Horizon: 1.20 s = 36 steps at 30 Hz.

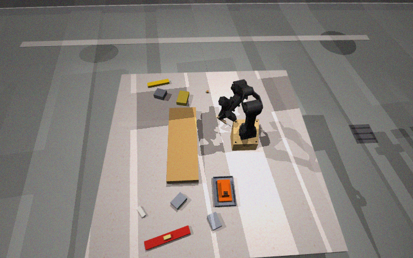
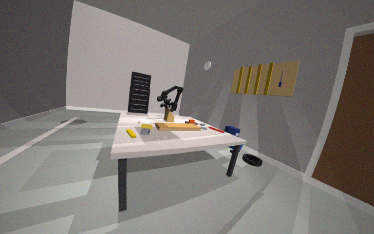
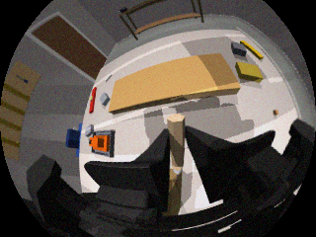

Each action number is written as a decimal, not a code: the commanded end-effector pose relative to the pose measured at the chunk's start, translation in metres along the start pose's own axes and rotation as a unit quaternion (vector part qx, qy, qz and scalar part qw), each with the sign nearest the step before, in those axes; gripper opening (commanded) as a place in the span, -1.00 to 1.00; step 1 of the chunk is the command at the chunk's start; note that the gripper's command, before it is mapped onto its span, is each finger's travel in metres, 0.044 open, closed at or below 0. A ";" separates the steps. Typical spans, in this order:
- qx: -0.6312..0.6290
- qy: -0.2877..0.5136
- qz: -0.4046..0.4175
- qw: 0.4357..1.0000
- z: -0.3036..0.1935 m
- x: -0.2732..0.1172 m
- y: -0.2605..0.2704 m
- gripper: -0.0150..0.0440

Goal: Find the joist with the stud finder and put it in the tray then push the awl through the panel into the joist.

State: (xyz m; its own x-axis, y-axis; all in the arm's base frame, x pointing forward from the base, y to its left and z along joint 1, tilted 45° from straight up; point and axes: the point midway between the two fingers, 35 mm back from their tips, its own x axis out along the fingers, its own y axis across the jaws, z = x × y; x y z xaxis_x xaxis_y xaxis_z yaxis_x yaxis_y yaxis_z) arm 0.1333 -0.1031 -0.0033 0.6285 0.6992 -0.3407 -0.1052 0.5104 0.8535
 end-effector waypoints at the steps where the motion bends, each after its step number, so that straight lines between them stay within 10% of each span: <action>1: 0.008 0.057 -0.014 0.998 -0.002 0.007 -0.002 -0.49; 36: 0.067 0.350 -0.263 0.897 0.009 0.044 -0.018 -0.49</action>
State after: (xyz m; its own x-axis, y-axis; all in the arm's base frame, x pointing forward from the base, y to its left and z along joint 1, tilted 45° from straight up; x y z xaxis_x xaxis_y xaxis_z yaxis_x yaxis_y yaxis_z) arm 0.1622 -0.0816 -0.0300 -0.0356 0.6190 -0.7846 0.1636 0.7781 0.6065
